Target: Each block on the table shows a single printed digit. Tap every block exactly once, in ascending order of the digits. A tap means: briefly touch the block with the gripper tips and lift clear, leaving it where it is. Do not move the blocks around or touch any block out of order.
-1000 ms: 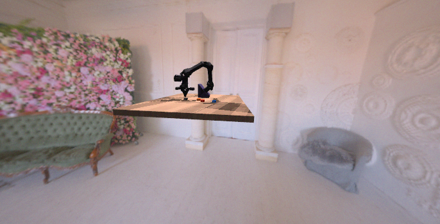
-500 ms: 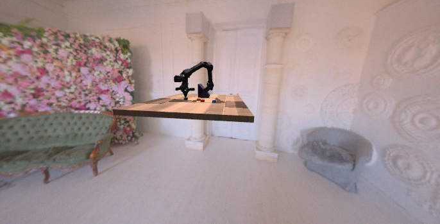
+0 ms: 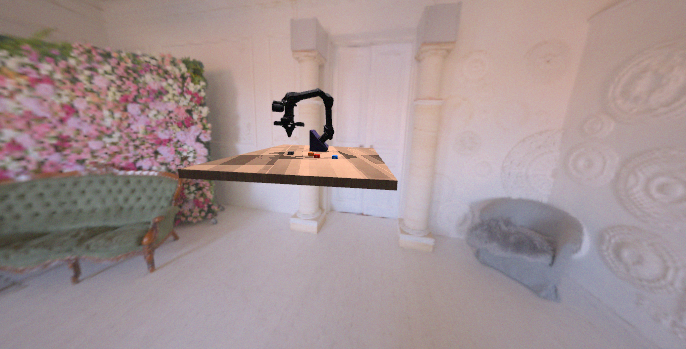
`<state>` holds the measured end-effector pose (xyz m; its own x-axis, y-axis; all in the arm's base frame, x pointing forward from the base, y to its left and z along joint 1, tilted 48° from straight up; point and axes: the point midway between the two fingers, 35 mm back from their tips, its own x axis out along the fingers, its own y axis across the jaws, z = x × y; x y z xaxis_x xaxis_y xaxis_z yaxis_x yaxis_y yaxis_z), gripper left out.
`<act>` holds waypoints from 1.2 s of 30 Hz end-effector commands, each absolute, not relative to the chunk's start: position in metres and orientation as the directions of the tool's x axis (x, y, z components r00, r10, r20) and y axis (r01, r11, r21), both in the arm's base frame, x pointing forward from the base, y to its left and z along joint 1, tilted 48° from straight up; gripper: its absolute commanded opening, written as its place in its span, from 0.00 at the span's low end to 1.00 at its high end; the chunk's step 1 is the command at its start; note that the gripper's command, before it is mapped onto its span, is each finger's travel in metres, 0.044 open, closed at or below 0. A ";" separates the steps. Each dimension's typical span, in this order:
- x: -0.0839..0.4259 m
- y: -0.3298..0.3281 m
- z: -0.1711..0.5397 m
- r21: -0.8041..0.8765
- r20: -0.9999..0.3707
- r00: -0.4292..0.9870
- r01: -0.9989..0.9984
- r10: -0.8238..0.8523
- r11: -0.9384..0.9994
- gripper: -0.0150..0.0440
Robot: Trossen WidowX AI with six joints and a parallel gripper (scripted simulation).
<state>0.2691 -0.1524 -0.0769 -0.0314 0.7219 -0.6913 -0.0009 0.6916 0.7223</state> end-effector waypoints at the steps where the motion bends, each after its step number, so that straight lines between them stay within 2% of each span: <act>1: 0.267 -0.158 -0.068 0.726 -0.687 -0.046 -0.005 0.726 0.687 0.29; 12: 0.341 -0.062 0.047 0.701 -0.713 -0.034 0.005 0.701 0.713 0.29; 22: 0.343 0.052 0.153 0.736 -0.677 -0.045 -0.005 0.735 0.677 0.29; 29: 0.342 0.057 0.154 0.737 -0.675 -0.046 -0.005 0.736 0.676 0.29; 36: 0.339 0.113 0.103 0.739 -0.673 -0.045 -0.006 0.738 0.674 0.29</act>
<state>0.3446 0.0840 0.1241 -0.0392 0.7315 -0.6807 -0.0096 0.6809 0.7323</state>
